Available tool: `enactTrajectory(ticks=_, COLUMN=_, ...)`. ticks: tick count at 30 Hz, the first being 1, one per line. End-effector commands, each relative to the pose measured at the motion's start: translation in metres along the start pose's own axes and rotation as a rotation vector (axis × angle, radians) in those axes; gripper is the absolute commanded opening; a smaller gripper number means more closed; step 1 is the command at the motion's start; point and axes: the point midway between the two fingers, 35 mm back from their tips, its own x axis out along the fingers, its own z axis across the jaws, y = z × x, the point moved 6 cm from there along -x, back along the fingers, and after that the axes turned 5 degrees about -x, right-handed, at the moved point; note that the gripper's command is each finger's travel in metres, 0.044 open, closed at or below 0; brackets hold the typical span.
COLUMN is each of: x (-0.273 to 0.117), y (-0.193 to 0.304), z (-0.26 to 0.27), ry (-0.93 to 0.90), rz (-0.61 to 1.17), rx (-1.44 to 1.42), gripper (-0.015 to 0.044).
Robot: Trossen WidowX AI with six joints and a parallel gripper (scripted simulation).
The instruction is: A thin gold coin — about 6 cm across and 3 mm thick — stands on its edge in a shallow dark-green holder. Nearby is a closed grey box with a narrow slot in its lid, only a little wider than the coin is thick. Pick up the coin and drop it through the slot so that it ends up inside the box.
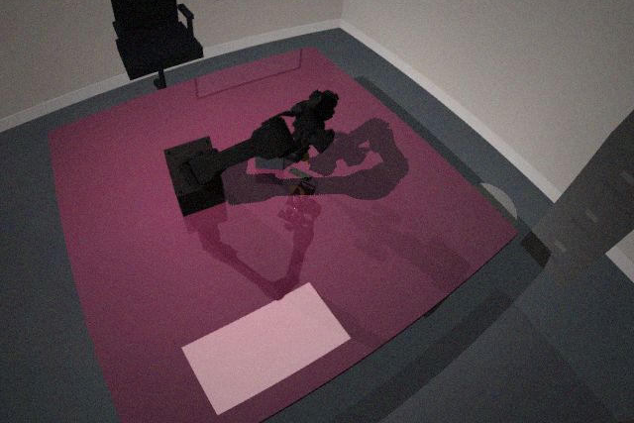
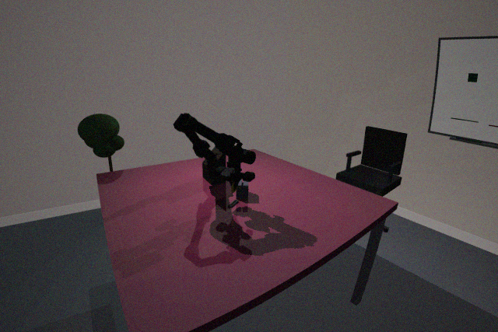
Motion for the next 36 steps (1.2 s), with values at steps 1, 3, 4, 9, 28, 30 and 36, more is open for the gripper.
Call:
enactTrajectory(ticks=1, x=-0.013, y=-0.003, z=-0.001, ry=-0.008, rz=-0.001, rx=0.013, gripper=0.0)
enactTrajectory(ticks=3, x=-0.018, y=-0.003, z=-0.001, ry=-0.008, rz=-0.001, rx=0.013, gripper=0.0)
enactTrajectory(ticks=4, x=-0.021, y=-0.003, z=-0.002, ry=-0.007, rz=-0.001, rx=0.013, gripper=0.0)
enactTrajectory(ticks=9, x=-0.032, y=-0.002, z=-0.003, ry=-0.006, rz=-0.003, rx=0.013, gripper=0.0)
enactTrajectory(ticks=28, x=-0.034, y=-0.011, z=-0.008, ry=-0.005, rz=-0.004, rx=-0.418, gripper=0.0)
enactTrajectory(ticks=30, x=-0.034, y=-0.01, z=-0.008, ry=-0.005, rz=-0.004, rx=-0.418, gripper=0.0)
enactTrajectory(ticks=36, x=-0.034, y=0.003, z=-0.004, ry=-0.009, rz=-0.002, rx=-0.419, gripper=0.0)
